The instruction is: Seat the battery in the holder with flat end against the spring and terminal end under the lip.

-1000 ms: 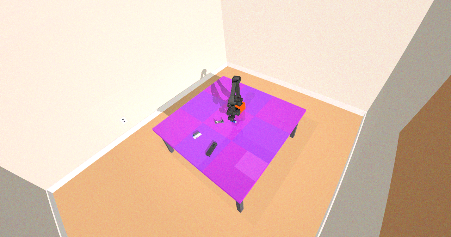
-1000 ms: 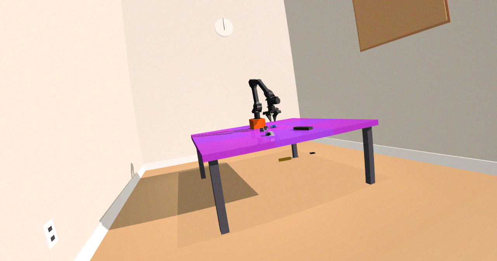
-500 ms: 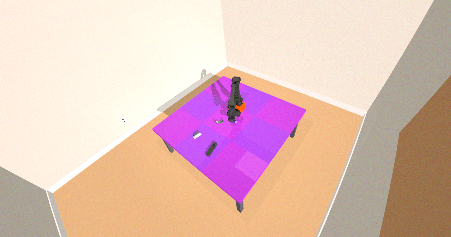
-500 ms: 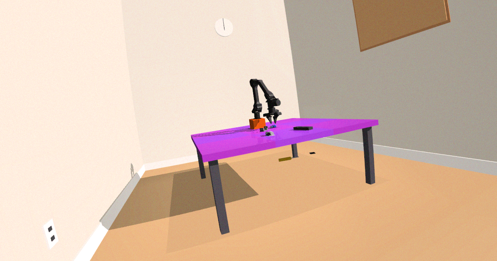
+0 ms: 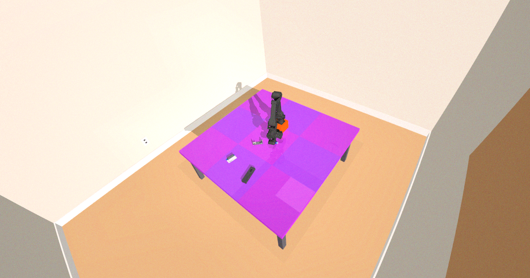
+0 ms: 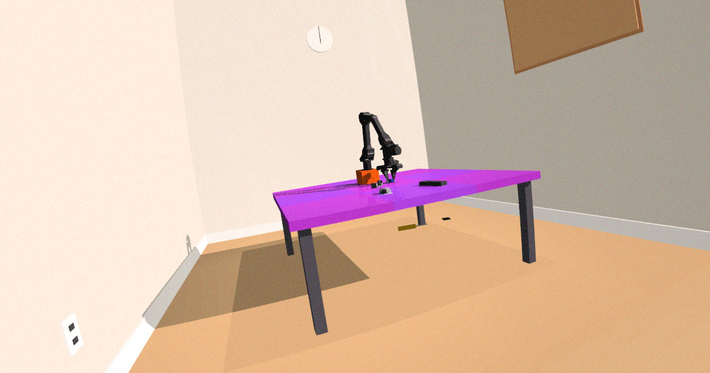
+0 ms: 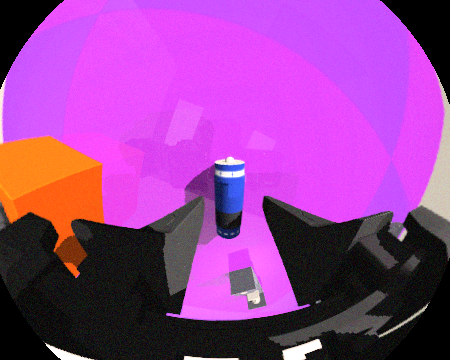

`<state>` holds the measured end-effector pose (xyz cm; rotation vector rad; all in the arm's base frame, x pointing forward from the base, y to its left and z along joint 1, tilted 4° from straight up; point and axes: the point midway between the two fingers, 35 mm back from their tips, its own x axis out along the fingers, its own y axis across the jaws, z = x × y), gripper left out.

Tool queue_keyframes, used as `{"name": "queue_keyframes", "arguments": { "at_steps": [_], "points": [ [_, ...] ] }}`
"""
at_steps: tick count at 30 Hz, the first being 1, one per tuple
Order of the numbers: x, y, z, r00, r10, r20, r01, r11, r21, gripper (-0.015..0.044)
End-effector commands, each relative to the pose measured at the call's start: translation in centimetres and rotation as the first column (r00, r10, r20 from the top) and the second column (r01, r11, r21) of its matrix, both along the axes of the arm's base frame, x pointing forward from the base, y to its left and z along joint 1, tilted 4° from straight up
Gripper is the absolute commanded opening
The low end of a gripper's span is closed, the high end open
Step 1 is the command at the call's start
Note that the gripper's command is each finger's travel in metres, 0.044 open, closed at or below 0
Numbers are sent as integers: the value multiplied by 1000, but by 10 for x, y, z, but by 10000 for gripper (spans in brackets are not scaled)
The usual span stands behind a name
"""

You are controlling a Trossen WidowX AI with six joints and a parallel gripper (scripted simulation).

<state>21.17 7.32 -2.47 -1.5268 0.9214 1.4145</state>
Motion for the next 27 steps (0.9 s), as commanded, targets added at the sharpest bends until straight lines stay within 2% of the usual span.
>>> {"name": "queue_keyframes", "arguments": {
  "at_steps": [1,5,9,17,22,27],
  "points": [
    [-2,-2,-8,1000,3,-6,-4,1000,-7,235],
    [-2,-2,-12,1000,3,-6,-4,1000,-7,235],
    [-2,-2,-12,1000,3,-6,-4,1000,-7,130],
    [-2,-2,-12,1000,3,-6,-4,1000,-7,77],
    [-4,-1,-9,1000,-6,-13,6,1000,-8,73],
    [-4,-1,22,1000,0,-9,0,1000,-8,73]
  ]
}}
